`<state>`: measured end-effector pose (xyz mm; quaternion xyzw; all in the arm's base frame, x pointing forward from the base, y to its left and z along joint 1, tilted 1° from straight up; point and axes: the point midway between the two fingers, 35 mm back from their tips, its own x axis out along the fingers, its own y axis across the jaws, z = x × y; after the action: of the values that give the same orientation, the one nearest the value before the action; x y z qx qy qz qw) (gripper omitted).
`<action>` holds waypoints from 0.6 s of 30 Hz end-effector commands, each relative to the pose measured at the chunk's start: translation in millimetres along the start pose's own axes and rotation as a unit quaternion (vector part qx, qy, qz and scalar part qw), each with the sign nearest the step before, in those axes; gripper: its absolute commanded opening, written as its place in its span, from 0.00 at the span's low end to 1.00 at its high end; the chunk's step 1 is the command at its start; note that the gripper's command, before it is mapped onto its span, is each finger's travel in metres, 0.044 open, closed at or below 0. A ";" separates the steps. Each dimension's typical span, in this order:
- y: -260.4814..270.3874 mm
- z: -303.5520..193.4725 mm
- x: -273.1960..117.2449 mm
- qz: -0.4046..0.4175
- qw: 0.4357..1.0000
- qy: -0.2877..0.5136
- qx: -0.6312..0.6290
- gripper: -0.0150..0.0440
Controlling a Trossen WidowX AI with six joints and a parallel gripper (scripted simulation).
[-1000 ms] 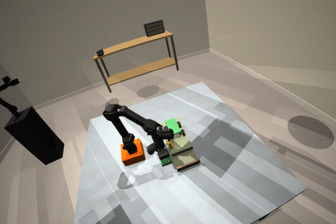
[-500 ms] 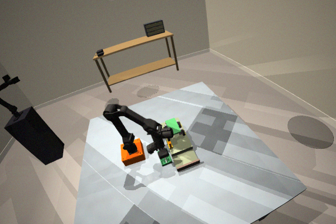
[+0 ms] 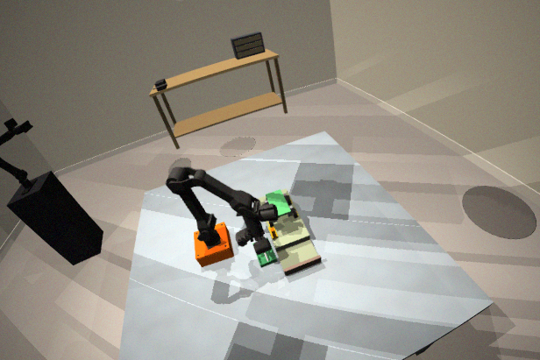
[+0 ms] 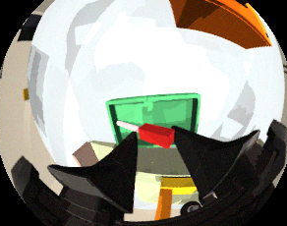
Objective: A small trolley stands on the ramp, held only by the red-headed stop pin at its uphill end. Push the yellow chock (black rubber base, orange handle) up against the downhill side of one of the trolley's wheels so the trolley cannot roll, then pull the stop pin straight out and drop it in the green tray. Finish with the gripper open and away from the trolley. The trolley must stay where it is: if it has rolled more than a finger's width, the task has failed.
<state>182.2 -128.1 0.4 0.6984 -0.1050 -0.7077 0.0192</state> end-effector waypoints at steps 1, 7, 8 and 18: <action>-2.4 0.1 1.9 0.003 1.000 0.000 0.003 0.58; -6.0 0.1 4.0 0.002 1.000 0.000 0.003 0.58; -6.6 0.1 4.4 0.002 1.000 0.000 0.003 0.58; -12.0 0.3 8.7 0.002 1.000 0.000 0.003 0.58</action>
<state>183.3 -119.1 -7.9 0.6987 -0.1052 -0.7074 0.0190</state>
